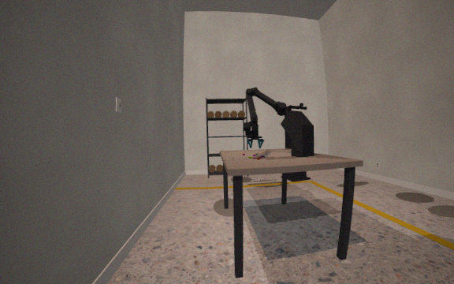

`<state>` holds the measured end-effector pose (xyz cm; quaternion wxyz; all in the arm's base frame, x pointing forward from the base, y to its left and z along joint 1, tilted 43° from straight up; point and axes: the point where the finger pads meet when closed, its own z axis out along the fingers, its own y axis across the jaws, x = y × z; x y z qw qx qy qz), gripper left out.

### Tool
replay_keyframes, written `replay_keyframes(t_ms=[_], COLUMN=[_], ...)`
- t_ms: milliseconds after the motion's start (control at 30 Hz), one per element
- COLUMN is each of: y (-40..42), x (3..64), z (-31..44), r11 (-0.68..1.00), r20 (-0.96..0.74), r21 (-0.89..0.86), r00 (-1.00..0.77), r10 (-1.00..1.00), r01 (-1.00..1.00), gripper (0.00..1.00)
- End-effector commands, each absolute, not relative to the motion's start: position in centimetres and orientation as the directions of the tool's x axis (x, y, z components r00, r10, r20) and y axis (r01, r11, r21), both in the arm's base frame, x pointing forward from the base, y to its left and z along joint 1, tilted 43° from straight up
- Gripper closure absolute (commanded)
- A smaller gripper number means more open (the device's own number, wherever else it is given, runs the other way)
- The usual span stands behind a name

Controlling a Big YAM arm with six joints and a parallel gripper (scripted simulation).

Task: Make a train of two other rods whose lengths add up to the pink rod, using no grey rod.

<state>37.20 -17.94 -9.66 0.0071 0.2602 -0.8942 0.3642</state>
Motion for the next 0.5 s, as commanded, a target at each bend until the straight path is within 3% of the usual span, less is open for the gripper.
replay_keyframes(t_ms=[0,267,300,467], y=[-18.16,-18.2,-18.23,-18.23], x=[37.17,37.17,37.17,37.17], z=[-9.64,-9.63,-9.62,-9.62], r11=[0.644,0.677,0.704,0.704], r20=[0.13,0.07,0.008,0.008], r21=[-0.667,-0.676,-0.68,-0.68], r00=[-0.91,-0.94,-0.962,-0.962], r10=[-0.394,-0.334,-0.272,-0.272], r01=[-0.374,-0.291,-0.205,-0.205], gripper=[0.0,0.0,0.0,0.0])
